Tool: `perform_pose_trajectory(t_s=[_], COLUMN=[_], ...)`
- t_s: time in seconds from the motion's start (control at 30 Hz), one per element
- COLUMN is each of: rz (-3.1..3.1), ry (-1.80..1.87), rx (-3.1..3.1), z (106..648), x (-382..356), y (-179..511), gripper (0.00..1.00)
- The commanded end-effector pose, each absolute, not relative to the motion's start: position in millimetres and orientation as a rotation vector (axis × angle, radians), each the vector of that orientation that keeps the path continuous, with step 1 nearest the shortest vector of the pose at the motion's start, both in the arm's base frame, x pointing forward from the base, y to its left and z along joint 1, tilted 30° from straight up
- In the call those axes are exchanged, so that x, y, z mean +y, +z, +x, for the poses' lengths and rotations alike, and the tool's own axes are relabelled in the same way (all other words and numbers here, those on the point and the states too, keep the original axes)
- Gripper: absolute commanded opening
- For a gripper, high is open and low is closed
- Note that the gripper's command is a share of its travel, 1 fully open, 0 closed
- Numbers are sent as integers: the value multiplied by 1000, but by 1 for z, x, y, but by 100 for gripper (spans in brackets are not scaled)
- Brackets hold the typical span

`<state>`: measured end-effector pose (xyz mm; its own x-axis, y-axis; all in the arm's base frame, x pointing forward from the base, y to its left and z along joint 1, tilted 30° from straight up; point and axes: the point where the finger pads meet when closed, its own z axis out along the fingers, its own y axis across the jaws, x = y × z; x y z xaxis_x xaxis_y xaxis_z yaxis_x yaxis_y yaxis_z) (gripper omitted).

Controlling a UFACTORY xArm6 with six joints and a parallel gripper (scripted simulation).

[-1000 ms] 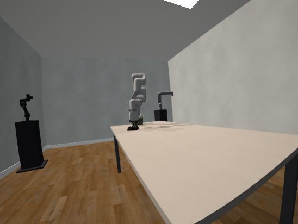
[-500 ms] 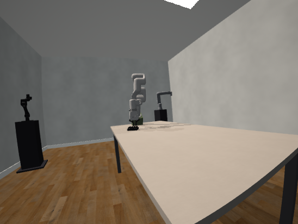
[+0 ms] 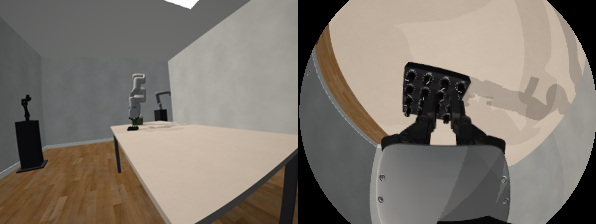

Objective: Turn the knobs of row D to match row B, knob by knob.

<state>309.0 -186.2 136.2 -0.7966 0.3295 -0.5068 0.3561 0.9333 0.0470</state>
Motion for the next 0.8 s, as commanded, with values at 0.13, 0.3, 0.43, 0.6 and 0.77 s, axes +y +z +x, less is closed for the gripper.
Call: perform_pose_trajectory(t_s=[0.13, 0.3, 0.43, 0.6, 0.77], rz=[494, 494, 553, 767, 770], ry=[-74, -74, -58, 1, 2], rx=[2571, 2571, 2558, 2501, 2500], z=[308, 308, 303, 284, 284], x=[-185, -185, -190, -205, -205], y=[141, 141, 143, 152, 153], gripper=[19, 19, 19, 19, 19])
